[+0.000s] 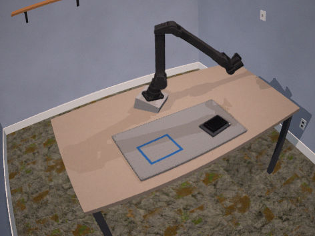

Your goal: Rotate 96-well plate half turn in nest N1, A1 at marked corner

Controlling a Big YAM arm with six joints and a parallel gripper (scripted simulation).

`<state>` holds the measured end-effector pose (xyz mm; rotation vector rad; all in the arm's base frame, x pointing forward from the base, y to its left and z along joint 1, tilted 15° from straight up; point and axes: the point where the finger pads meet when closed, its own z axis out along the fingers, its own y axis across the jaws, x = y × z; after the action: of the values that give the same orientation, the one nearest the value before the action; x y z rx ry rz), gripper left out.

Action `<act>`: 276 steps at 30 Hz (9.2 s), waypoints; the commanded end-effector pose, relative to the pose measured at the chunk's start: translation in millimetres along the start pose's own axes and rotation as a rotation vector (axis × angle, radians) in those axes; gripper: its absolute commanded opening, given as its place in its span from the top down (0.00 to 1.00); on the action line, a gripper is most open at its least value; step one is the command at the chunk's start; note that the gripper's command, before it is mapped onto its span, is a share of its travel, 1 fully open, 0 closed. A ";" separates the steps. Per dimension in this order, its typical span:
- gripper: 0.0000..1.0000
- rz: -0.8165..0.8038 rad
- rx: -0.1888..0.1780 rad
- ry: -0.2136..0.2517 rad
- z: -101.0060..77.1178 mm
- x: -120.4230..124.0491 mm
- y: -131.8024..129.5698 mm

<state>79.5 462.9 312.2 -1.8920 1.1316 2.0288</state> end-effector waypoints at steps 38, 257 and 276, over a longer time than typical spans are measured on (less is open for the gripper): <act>0.00 -0.149 0.472 0.089 -77.5 -10.9 -52.0; 1.00 0.085 1.088 1.145 -411.0 223.6 -65.6; 1.00 0.042 1.121 1.146 -418.2 179.7 -46.8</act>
<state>388.4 174.7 125.0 -2.1594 1.9061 -0.0810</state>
